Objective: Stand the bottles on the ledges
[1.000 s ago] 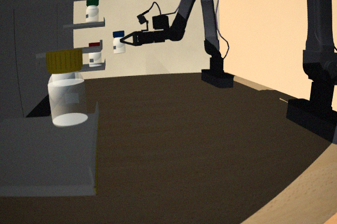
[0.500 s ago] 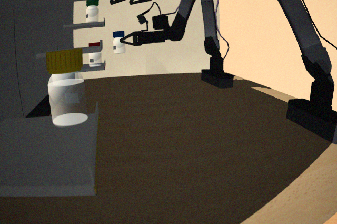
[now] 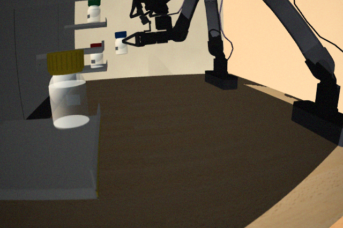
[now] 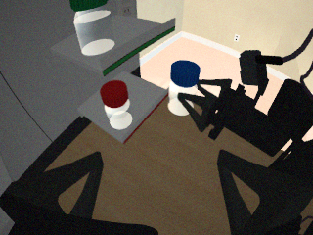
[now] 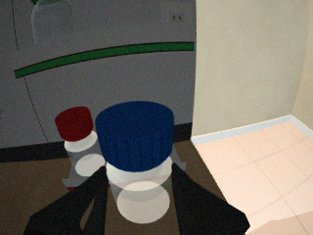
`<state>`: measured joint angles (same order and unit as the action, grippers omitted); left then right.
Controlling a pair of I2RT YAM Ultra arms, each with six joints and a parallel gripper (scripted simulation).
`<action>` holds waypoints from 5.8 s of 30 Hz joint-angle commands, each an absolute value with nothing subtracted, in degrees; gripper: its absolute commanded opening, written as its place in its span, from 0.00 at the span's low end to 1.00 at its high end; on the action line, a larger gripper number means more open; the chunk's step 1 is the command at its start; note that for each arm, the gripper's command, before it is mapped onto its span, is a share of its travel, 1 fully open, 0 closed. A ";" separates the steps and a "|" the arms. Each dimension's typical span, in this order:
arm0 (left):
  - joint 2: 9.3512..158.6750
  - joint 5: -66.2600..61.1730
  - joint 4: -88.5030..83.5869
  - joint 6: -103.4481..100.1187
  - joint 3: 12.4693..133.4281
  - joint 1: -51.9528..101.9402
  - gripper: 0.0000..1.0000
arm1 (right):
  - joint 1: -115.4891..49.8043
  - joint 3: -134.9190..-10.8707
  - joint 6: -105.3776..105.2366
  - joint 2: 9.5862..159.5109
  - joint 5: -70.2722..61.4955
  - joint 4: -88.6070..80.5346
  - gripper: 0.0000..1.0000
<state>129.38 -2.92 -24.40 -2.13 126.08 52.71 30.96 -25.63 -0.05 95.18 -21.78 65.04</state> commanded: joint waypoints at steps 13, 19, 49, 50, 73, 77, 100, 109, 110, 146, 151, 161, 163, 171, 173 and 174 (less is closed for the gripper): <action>128.71 -2.45 -25.20 -2.52 128.45 52.26 1.00 | 31.35 -25.85 0.03 92.67 -21.98 67.42 0.49; 128.76 -2.63 -25.27 -2.25 127.91 52.26 1.00 | 31.35 -25.85 0.03 92.67 -21.98 67.42 0.49; 90.91 -3.04 -46.52 -2.14 104.19 40.23 1.00 | 31.35 -25.85 0.03 92.67 -21.98 67.42 0.49; 88.14 -3.06 -47.30 -2.09 102.48 39.49 1.00 | 31.35 -25.85 0.03 92.67 -21.98 67.42 0.49; 60.39 -3.61 -54.38 -1.60 87.23 32.24 1.00 | 39.90 -37.33 -7.29 87.00 -24.46 45.16 0.49; 60.36 -3.57 -54.37 -1.61 87.25 32.27 1.00 | 43.10 -44.72 -8.78 85.67 -25.55 36.07 0.49; 60.86 -3.27 -53.63 -1.92 87.81 32.56 1.00 | 12.38 -77.83 6.57 83.55 5.58 11.33 0.49; 60.86 -3.27 -53.63 -1.92 87.81 32.56 1.00 | -5.75 -77.94 1.76 86.99 19.35 15.43 0.49; 60.86 -3.27 -53.63 -1.92 87.81 32.56 1.00 | -8.11 -77.31 1.06 87.58 21.33 16.02 0.49; 60.86 -3.27 -53.63 -1.92 87.81 32.56 1.00 | -44.73 -65.07 -4.95 99.79 48.12 32.04 0.49; 60.86 -3.27 -53.63 -1.92 87.81 32.56 1.00 | -42.28 -58.58 -1.47 96.34 36.12 37.56 0.49; 60.86 -3.27 -53.63 -1.92 87.81 32.56 1.00 | -37.42 -52.65 0.40 93.92 24.59 42.41 0.49; 60.86 -3.27 -53.63 -1.92 87.81 32.56 1.00 | -37.04 -52.58 0.14 94.17 24.99 41.81 0.49; 60.86 -3.27 -53.63 -1.92 87.81 32.56 1.00 | -36.92 -52.65 -0.39 94.35 24.94 41.84 0.49; 60.86 -3.27 -53.63 -1.92 87.81 32.56 1.00 | -36.92 -52.66 -0.40 94.36 24.93 41.85 0.49; 60.86 -3.27 -53.63 -1.92 87.81 32.56 1.00 | -37.26 -52.69 -0.42 94.89 24.91 41.79 0.49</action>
<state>61.49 -3.16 -53.67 -2.04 87.70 32.71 -37.63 -52.14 -0.49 97.01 25.54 38.48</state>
